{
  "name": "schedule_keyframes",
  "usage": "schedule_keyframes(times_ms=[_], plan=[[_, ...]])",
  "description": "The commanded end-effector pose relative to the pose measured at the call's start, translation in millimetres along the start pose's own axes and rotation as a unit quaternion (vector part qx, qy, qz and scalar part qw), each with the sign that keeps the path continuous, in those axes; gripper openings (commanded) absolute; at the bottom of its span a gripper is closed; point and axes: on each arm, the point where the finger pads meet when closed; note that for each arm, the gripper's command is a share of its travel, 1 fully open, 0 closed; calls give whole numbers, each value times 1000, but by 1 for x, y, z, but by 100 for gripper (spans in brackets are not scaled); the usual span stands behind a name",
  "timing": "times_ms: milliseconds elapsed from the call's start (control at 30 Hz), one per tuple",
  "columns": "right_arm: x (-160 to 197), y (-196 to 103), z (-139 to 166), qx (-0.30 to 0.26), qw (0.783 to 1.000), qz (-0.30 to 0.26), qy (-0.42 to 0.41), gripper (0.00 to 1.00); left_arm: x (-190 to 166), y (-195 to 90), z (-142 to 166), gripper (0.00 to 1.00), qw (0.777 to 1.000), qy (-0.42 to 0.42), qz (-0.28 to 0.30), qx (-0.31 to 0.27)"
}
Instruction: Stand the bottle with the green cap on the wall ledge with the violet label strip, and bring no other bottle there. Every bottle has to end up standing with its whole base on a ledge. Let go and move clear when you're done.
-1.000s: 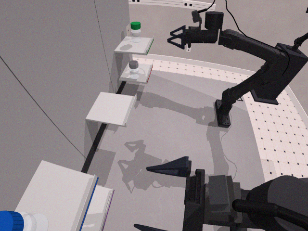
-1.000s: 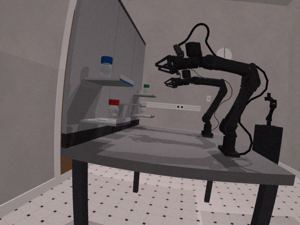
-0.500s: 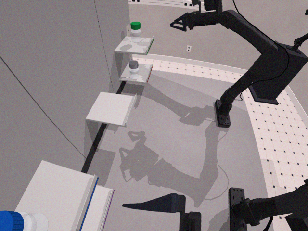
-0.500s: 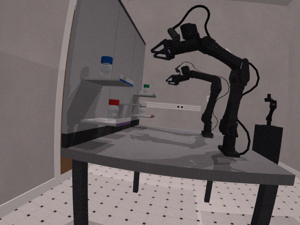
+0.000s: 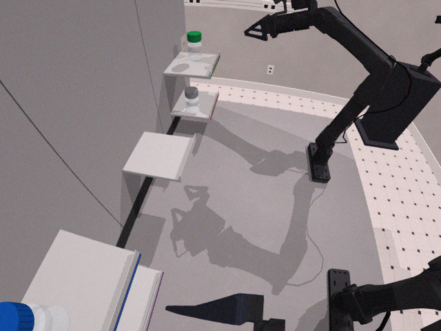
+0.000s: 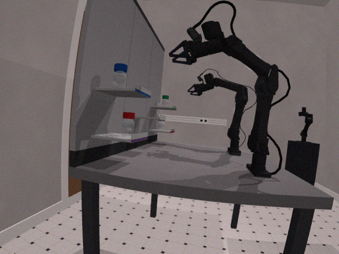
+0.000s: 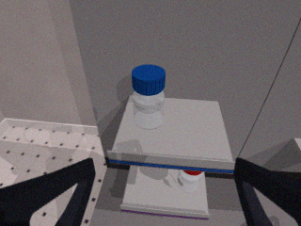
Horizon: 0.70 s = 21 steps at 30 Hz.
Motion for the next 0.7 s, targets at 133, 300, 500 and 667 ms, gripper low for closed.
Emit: schedule_keyframes(times_ms=[133, 300, 500, 667], plan=[[2, -7, -7, -3, 1000, -3, -3, 100, 1, -8, -10, 100, 1000, 10, 0, -11], [2, -7, -7, -3, 1000, -3, -3, 100, 1, -8, -10, 100, 1000, 10, 0, -11], [2, 5, -23, -47, 999, 0, -10, 94, 1, -7, -13, 100, 999, 14, -12, -27], [4, 36, -40, -114, 993, -6, -27, 94, -9, 0, -3, 100, 999, 16, -17, -47]])
Point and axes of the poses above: on each arm, the point where the finger pads meet when closed, its own y axis out along the fingers, its own x axis across the jaws, z = x × y, and after that the axes turned 12 degrees about y, right-handed
